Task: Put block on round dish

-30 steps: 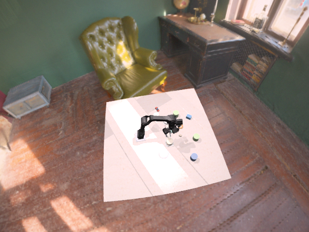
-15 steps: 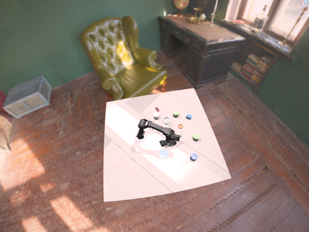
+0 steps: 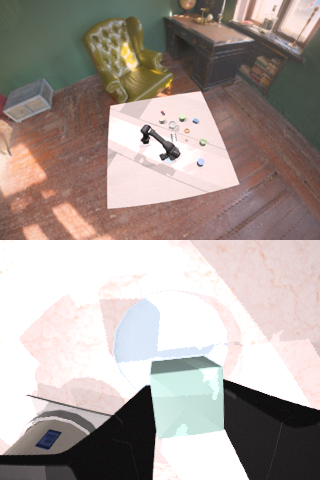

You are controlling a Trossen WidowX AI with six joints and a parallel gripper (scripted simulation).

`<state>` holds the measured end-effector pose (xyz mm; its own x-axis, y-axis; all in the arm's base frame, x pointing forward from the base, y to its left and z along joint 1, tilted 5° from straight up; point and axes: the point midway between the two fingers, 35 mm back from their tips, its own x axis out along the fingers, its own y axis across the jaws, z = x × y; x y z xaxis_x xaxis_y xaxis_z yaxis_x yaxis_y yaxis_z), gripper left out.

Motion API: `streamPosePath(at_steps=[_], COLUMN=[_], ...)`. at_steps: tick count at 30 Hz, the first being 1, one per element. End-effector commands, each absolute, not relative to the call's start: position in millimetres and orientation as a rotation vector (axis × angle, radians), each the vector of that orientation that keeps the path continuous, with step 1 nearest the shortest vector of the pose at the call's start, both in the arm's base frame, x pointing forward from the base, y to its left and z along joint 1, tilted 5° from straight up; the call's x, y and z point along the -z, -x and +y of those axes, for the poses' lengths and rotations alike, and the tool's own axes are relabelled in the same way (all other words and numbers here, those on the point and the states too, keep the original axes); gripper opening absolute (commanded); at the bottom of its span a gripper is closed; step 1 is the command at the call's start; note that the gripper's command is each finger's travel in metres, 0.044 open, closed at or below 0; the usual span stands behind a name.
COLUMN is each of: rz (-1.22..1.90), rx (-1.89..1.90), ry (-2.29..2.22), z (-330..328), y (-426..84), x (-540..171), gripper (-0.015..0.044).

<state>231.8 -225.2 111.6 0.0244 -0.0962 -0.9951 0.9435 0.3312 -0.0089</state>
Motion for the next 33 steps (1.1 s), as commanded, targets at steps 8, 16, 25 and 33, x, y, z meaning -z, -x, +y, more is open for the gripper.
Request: streamPosePath(at_steps=[8, 16, 25, 33], rz=[1.274, 1.274, 1.274, 1.275], rx=[0.992, 0.992, 0.992, 0.994], ry=[-0.880, -0.880, -0.880, -0.886], z=[-229.4, -230.2, -231.5, -230.5], y=[-232.0, -232.1, -232.4, -232.5], x=[-75.4, -67.3, -53.0, -56.5], gripper=[0.0000, 0.0000, 0.0000, 0.0210])
